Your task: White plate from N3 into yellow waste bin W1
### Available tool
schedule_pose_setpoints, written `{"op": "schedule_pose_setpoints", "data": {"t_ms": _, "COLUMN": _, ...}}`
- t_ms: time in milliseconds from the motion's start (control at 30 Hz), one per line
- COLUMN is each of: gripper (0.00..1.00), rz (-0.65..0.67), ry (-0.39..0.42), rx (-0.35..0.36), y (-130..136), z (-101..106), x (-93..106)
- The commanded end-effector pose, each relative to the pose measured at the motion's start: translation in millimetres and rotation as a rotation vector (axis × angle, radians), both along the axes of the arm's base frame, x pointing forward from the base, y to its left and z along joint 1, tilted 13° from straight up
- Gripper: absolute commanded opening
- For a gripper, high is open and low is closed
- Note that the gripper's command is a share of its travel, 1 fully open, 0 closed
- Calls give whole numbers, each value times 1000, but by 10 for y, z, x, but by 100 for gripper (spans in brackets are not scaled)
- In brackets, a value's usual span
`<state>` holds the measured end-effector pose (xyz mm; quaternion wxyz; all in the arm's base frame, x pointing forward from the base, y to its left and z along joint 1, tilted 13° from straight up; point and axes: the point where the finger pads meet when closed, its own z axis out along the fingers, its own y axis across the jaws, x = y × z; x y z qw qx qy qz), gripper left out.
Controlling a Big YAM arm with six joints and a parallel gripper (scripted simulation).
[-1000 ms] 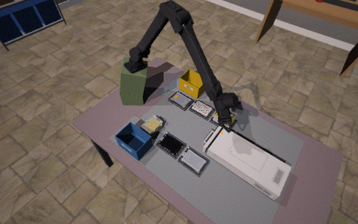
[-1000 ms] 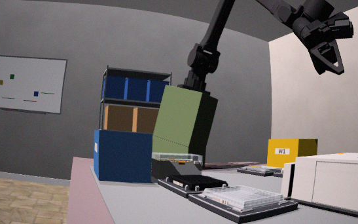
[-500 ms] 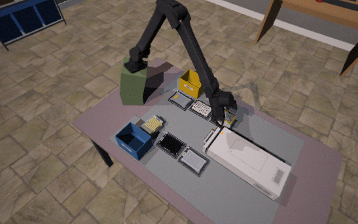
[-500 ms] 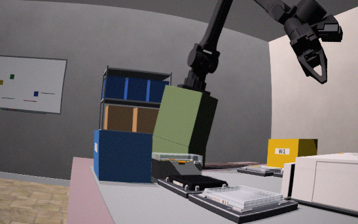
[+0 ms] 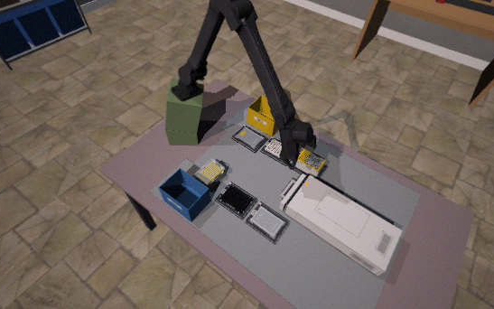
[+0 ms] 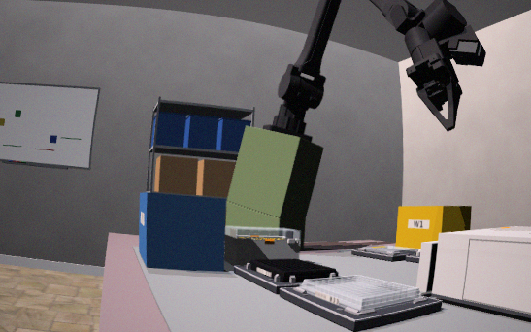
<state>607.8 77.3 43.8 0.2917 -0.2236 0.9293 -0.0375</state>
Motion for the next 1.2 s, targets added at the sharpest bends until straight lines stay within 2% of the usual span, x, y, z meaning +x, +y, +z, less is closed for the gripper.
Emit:
{"op": "schedule_pose_setpoints", "data": {"t_ms": 0, "gripper": 0, "rz": -48, "ry": 10, "rx": 34, "y": -113, "z": 158, "x": -16}}
{"op": "schedule_pose_setpoints", "data": {"t_ms": 33, "gripper": 0, "rz": -59, "ry": 20, "rx": 51, "y": -101, "z": 207, "x": 80}}
{"op": "schedule_pose_setpoints", "data": {"t_ms": 67, "gripper": 0, "rz": -71, "ry": 49, "rx": 65, "y": -105, "z": 192, "x": 29}}
{"op": "schedule_pose_setpoints", "data": {"t_ms": 100, "gripper": 0, "rz": -75, "ry": 84, "rx": 65, "y": -128, "z": 98, "x": -213}}
{"op": "schedule_pose_setpoints", "data": {"t_ms": 200, "gripper": 0, "rz": -75, "ry": 84, "rx": 64, "y": -140, "z": 79, "x": -362}}
{"op": "schedule_pose_setpoints", "data": {"t_ms": 233, "gripper": 0, "rz": -75, "ry": 57, "rx": 68, "y": -138, "z": 108, "x": -354}}
{"op": "schedule_pose_setpoints", "data": {"t_ms": 300, "gripper": 0, "rz": -73, "ry": 57, "rx": 67, "y": -133, "z": 101, "x": -412}}
{"op": "schedule_pose_setpoints", "data": {"t_ms": 333, "gripper": 0, "rz": -88, "ry": 128, "rx": 76, "y": -149, "z": -22, "x": -534}}
{"op": "schedule_pose_setpoints", "data": {"t_ms": 367, "gripper": 0, "rz": -102, "ry": 163, "rx": 89, "y": -146, "z": -86, "x": -524}}
{"op": "schedule_pose_setpoints", "data": {"t_ms": 400, "gripper": 0, "rz": -113, "ry": 161, "rx": 106, "y": -136, "z": 32, "x": -443}}
{"op": "schedule_pose_setpoints", "data": {"t_ms": 433, "gripper": 0, "rz": -117, "ry": 177, "rx": 110, "y": -156, "z": 51, "x": -671}}
{"op": "schedule_pose_setpoints", "data": {"t_ms": 567, "gripper": 0, "rz": -118, "ry": 175, "rx": 109, "y": -163, "z": 42, "x": -766}}
{"op": "schedule_pose_setpoints", "data": {"t_ms": 600, "gripper": 0, "rz": -116, "ry": 151, "rx": 112, "y": -160, "z": 64, "x": -761}}
{"op": "schedule_pose_setpoints", "data": {"t_ms": 667, "gripper": 0, "rz": -145, "ry": 233, "rx": 135, "y": -168, "z": 29, "x": -921}}
{"op": "schedule_pose_setpoints", "data": {"t_ms": 700, "gripper": 0, "rz": -158, "ry": 246, "rx": 150, "y": -154, "z": 52, "x": -798}}
{"op": "schedule_pose_setpoints", "data": {"t_ms": 733, "gripper": 0, "rz": -165, "ry": 279, "rx": 150, "y": -172, "z": -18, "x": -1029}}
{"op": "schedule_pose_setpoints", "data": {"t_ms": 900, "gripper": 0, "rz": -163, "ry": 245, "rx": 154, "y": -180, "z": 23, "x": -1212}}
{"op": "schedule_pose_setpoints", "data": {"t_ms": 967, "gripper": 0, "rz": -195, "ry": 327, "rx": 175, "y": -185, "z": -3, "x": -1373}}
{"op": "schedule_pose_setpoints", "data": {"t_ms": 1000, "gripper": 0, "rz": -209, "ry": 346, "rx": 188, "y": -172, "z": -8, "x": -1244}}
{"op": "schedule_pose_setpoints", "data": {"t_ms": 1033, "gripper": 0, "rz": -219, "ry": 390, "rx": 187, "y": -190, "z": -117, "x": -1497}}
{"op": "schedule_pose_setpoints", "data": {"t_ms": 1100, "gripper": 0, "rz": -219, "ry": 390, "rx": 187, "y": -190, "z": -117, "x": -1497}}
{"op": "schedule_pose_setpoints", "data": {"t_ms": 1133, "gripper": 0, "rz": -217, "ry": 365, "rx": 190, "y": -190, "z": -12, "x": -1523}}
{"op": "schedule_pose_setpoints", "data": {"t_ms": 1167, "gripper": 0, "rz": -217, "ry": 360, "rx": 191, "y": -192, "z": -12, "x": -1560}}
